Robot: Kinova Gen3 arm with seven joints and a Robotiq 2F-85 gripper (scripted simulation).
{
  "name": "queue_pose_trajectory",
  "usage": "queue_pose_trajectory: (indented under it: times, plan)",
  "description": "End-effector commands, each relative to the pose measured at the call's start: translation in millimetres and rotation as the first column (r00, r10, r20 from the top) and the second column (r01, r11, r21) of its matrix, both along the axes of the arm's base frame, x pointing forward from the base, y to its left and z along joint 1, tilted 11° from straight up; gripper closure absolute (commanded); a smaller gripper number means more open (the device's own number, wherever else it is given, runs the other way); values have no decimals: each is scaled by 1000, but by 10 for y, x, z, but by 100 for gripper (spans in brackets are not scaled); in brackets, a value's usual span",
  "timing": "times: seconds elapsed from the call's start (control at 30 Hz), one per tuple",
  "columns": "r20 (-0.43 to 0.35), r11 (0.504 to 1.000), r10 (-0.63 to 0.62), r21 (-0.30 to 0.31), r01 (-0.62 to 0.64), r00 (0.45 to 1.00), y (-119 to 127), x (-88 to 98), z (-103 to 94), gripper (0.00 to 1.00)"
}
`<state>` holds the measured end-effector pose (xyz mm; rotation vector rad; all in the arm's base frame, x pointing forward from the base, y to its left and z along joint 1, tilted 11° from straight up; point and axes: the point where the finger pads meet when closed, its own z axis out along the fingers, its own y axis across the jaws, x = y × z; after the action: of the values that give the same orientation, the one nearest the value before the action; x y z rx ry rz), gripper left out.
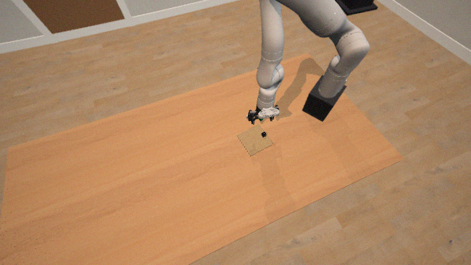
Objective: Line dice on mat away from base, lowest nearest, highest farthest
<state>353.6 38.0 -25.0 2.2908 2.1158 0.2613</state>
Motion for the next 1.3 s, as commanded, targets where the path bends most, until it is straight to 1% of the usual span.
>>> queue_pose_trajectory:
  times: [0.0, 0.03, 0.07, 0.13, 0.17, 0.2, 0.27, 0.3, 0.33, 0.37, 0.4, 0.47, 0.53, 0.6, 0.63, 1.27]
  plan:
    - [-23, 985, -169, 21, 169, 985, -219, 77, -55, 0]
    - [-26, 981, -190, 24, 190, 982, -244, 85, -61, 0]
    - [-37, 965, -260, 31, 261, 965, -332, 112, -79, 0]
    - [-37, 965, -260, 31, 261, 965, -332, 112, -79, 0]
    - [-41, 957, -287, 34, 288, 957, -366, 122, -87, 0]
    - [-55, 923, -381, 44, 383, 923, -489, 160, -112, 0]
    - [-68, 881, -467, 53, 470, 882, -610, 195, -134, 0]
    - [-75, 852, -515, 58, 520, 854, -682, 216, -147, 0]
    - [-80, 835, -542, 61, 546, 837, -723, 227, -154, 0]
    - [-91, 793, -599, 70, 605, 796, -801, 258, -169, 0]
    - [-91, 792, -601, 70, 607, 794, -804, 259, -169, 0]
    - [-97, 718, -685, 73, 692, 722, -981, 307, -195, 0]
    - [-104, 680, -721, 78, 729, 685, -1054, 324, -206, 0]
    - [-105, 674, -727, 79, 735, 678, -1066, 327, -207, 0]
    - [-105, 674, -727, 79, 735, 678, -1066, 327, -207, 65]
    - [-104, 674, -727, 80, 735, 678, -1068, 332, -199, 65]
